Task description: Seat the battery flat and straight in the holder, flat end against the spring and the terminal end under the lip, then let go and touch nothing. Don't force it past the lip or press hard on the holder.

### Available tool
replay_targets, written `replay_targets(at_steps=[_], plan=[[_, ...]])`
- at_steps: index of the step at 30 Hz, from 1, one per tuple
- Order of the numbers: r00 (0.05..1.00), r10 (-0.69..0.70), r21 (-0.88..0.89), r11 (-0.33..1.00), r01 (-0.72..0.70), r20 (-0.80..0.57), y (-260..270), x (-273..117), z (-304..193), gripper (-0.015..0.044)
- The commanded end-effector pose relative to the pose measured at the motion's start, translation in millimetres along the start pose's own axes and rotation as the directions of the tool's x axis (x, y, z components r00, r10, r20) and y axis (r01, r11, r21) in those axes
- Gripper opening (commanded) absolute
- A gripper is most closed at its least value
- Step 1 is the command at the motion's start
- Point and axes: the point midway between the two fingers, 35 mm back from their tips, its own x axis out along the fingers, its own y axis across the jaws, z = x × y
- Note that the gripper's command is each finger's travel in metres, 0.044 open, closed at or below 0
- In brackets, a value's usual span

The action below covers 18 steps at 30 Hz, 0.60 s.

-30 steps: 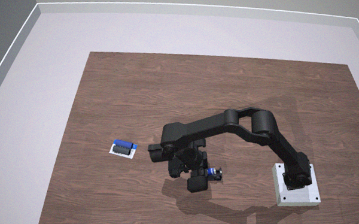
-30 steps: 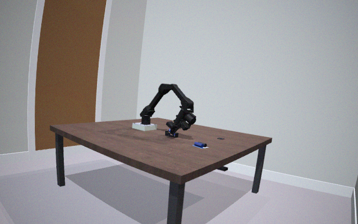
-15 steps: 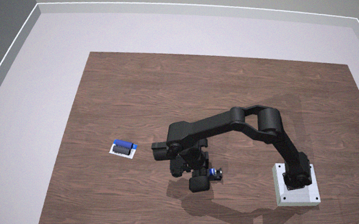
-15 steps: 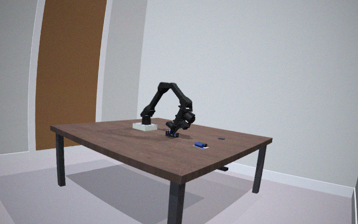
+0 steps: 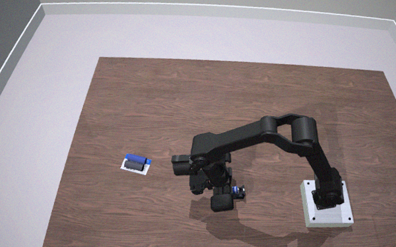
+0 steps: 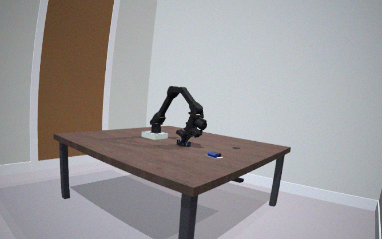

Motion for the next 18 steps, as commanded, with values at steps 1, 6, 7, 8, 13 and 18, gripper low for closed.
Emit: replay_targets(at_steps=[1, 6, 7, 8, 13, 18], plan=[[0.999, 0.003, -0.004, 1.000, -0.003, 0.038, 0.2, -0.2, 4.1, 0.0077], [0.998, 0.003, -0.004, 1.000, -0.003, 0.062, 0.1, 0.7, 3.6, 0.0077], [0.998, 0.003, -0.005, 1.000, -0.003, 0.067, 0.1, 0.9, 3.5, 0.0077], [0.997, 0.003, -0.005, 1.000, -0.003, 0.072, 0.1, 1.0, 3.4, 0.0077], [0.995, 0.003, -0.005, 1.000, -0.003, 0.096, 0.1, 1.9, 2.8, 0.0077], [0.993, 0.004, -0.006, 1.000, -0.003, 0.120, 0.0, 2.7, 2.2, 0.0077]])
